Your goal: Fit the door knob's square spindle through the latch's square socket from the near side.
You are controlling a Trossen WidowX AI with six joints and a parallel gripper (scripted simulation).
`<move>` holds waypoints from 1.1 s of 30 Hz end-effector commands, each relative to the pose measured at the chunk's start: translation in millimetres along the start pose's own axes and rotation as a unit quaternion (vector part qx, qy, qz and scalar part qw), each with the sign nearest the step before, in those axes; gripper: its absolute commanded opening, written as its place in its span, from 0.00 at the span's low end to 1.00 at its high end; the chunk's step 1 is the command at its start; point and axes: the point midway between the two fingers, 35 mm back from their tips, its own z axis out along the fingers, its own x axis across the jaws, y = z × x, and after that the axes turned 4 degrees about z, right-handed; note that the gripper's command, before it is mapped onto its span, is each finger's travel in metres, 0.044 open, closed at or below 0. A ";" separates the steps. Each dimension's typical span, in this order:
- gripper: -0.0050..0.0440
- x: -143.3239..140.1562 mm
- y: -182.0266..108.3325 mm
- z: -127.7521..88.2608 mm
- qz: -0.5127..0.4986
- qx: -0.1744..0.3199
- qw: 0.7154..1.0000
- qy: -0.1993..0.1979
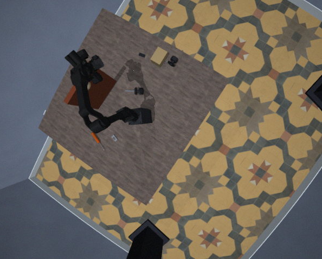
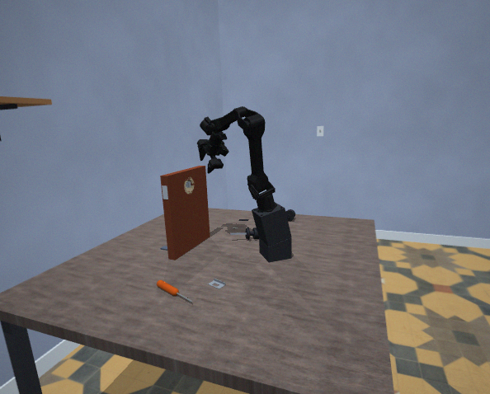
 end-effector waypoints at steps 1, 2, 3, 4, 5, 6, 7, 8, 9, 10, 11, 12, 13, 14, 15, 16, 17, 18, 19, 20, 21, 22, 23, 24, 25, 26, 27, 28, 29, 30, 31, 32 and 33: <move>1.00 -40.3 -33.4 -32.2 -0.068 0.041 0.997 0.010; 1.00 -48.0 -38.9 -38.3 -0.083 0.051 0.995 0.013; 1.00 -55.7 -44.0 -44.1 -0.099 0.061 0.993 0.016; 1.00 -63.5 -48.6 -49.7 -0.114 0.071 0.991 0.019; 1.00 -71.4 -52.7 -55.1 -0.129 0.081 0.988 0.023; 1.00 -79.3 -56.4 -60.3 -0.143 0.091 0.985 0.026; 1.00 -79.3 -56.4 -60.3 -0.143 0.091 0.985 0.026; 1.00 -79.3 -56.4 -60.3 -0.143 0.091 0.985 0.026; 1.00 -86.8 -60.1 -67.1 -0.158 0.102 0.981 0.033; 1.00 -96.2 -63.5 -72.7 -0.175 0.114 0.977 0.038; 1.00 -105.6 -66.4 -77.9 -0.192 0.126 0.972 0.042; 1.00 -113.4 -68.4 -81.9 -0.206 0.136 0.968 0.046; 1.00 -118.3 -69.5 -84.3 -0.214 0.142 0.965 0.049; 1.00 -120.1 -69.9 -85.2 -0.217 0.145 0.964 0.050; 1.00 -120.2 -69.9 -85.3 -0.217 0.145 0.964 0.050; 1.00 -120.2 -69.9 -85.3 -0.217 0.145 0.964 0.050; 1.00 -120.2 -69.9 -85.3 -0.217 0.145 0.964 0.050; 1.00 -120.2 -69.9 -85.3 -0.217 0.145 0.964 0.050; 1.00 -120.2 -69.9 -85.3 -0.217 0.145 0.964 0.050; 1.00 -120.2 -69.9 -85.3 -0.217 0.145 0.964 0.050; 1.00 -120.2 -69.9 -85.3 -0.217 0.145 0.964 0.050; 1.00 -120.2 -69.9 -85.3 -0.217 0.145 0.964 0.050; 1.00 -120.2 -69.9 -85.3 -0.217 0.145 0.964 0.050; 1.00 -120.2 -69.9 -85.3 -0.217 0.145 0.964 0.050; 1.00 -120.2 -69.9 -85.3 -0.217 0.145 0.964 0.050; 1.00 -120.2 -69.9 -85.3 -0.217 0.145 0.964 0.050; 1.00 -120.2 -69.9 -85.3 -0.217 0.145 0.964 0.050; 1.00 -120.2 -69.9 -85.3 -0.217 0.145 0.964 0.050; 1.00 -120.2 -69.9 -85.3 -0.217 0.145 0.964 0.050; 1.00 -120.2 -69.9 -85.3 -0.217 0.145 0.964 0.050; 1.00 -120.2 -69.9 -85.3 -0.217 0.145 0.964 0.050; 1.00 -120.2 -69.9 -85.3 -0.217 0.145 0.964 0.050; 1.00 -120.2 -69.9 -85.3 -0.217 0.145 0.964 0.050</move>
